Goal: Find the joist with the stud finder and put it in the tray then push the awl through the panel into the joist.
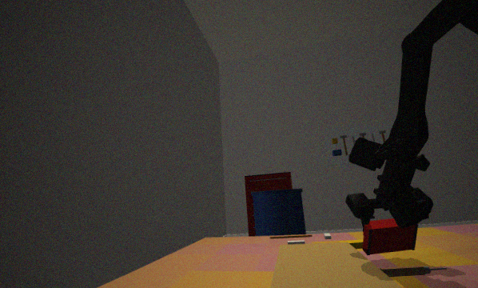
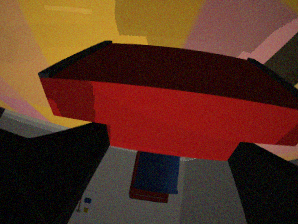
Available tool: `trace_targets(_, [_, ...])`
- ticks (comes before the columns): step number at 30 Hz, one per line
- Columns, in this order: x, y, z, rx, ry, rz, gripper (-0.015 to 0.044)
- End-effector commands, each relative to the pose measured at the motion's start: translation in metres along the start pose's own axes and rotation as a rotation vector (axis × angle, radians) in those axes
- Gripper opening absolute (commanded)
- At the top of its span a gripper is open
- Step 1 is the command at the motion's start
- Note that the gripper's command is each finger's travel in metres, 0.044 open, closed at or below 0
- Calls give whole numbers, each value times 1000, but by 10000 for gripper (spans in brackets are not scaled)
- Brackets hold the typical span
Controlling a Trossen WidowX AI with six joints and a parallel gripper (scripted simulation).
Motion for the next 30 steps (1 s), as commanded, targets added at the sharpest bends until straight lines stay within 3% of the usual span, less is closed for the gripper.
trace_targets(1, [-1, -2, 0, 3, -6, 28, 0])
trace_targets(30, [2, -25, -5, 3, -41, 201, 0])
Point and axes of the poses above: the point midway between the two fingers, 35 mm back from their tips, its own x axis out along the fingers, its own z axis across the jaws, y = z × x, the point moved 10 cm from there along -x, back along the fingers, and after that the axes turned 11 degrees about -x, right-handed, at the moved point
